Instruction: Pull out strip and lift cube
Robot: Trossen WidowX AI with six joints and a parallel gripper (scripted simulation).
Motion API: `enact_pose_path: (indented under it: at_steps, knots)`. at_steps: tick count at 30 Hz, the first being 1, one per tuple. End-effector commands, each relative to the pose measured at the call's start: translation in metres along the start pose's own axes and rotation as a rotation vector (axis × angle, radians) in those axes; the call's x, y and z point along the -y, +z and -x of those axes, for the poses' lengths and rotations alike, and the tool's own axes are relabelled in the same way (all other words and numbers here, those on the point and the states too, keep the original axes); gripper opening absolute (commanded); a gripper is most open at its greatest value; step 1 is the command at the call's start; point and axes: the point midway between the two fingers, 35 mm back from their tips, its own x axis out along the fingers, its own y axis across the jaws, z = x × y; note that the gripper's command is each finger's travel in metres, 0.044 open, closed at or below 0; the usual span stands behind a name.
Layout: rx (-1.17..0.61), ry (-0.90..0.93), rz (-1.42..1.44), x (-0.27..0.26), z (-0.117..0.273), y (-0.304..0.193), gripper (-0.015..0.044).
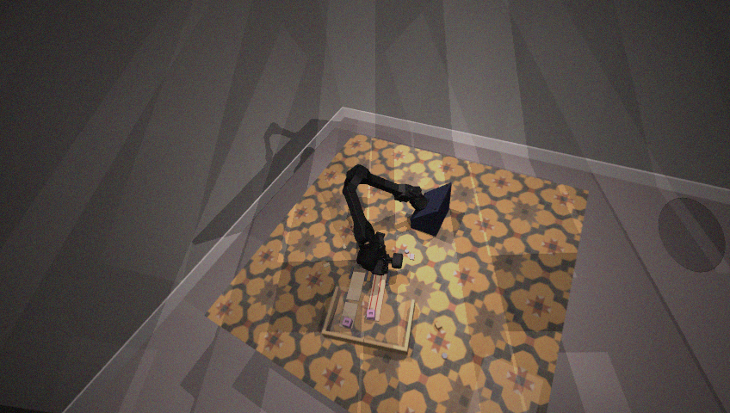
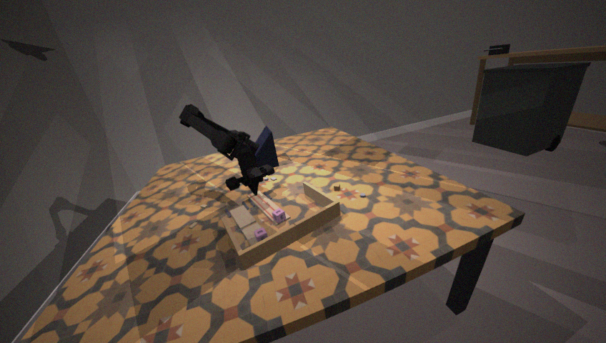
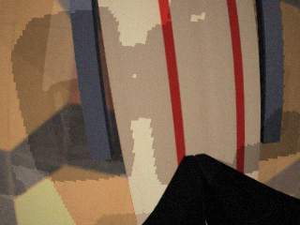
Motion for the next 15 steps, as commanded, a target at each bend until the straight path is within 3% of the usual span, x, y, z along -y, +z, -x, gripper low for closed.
enact_pose_path:
  at_steps: [1,15]
  knots:
    - [-0.026,-0.001,0.009,-0.001,-0.006,-0.013,0.0000]
    - [-0.027,-0.001,0.010,-0.002,-0.006,-0.034,0.0000]
